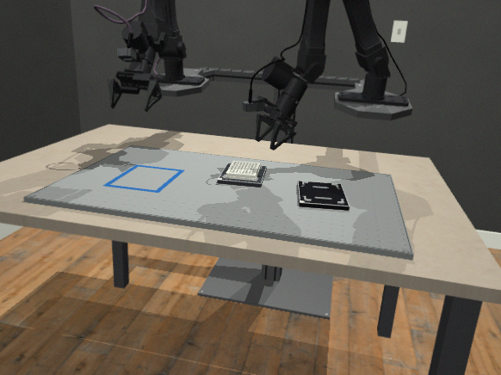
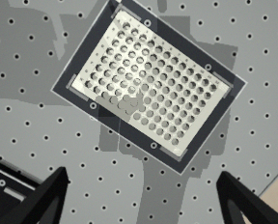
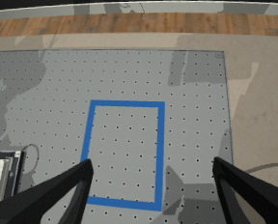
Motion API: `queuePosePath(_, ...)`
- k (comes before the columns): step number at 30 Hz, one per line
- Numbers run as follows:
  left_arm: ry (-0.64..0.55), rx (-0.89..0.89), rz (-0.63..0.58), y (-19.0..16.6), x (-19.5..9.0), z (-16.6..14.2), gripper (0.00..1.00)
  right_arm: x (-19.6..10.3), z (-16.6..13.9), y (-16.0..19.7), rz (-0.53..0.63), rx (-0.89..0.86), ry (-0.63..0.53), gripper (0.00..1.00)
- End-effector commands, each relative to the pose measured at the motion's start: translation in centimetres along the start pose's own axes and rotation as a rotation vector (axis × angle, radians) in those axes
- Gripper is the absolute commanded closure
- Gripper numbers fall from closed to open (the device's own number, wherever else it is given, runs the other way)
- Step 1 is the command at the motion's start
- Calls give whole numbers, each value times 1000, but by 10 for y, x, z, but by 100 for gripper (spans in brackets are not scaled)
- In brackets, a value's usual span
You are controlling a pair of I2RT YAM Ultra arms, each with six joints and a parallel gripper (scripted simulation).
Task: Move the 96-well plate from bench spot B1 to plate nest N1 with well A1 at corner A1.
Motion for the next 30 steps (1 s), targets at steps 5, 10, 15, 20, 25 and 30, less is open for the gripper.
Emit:
queuePosePath(5,128,-296,132,-9,12,10,0,-43,-17,30,109,-110,14,0)
queuePosePath(10,182,-446,180,-13,18,18,0,-63,-24,42,150,-155,13,0)
queuePosePath(15,230,-566,219,-15,23,23,0,-76,-33,52,188,-189,30,0)
queuePosePath(20,291,-710,278,-16,27,26,0,-92,-48,65,247,-230,86,0)
queuePosePath(25,331,-819,317,-19,32,33,0,-106,-63,73,288,-273,164,0)
queuePosePath(30,356,-899,341,-20,38,39,0,-122,-83,84,336,-311,279,0)
Point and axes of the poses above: on each arm, the point where the finger pads meet when closed, its own x axis out along the fingers, its own y axis across the jaws, z = x × y, the point moved 3 cm from there along -x, back along the fingers, and after that the axes turned 15 degrees about -x, right-handed, at the moved point
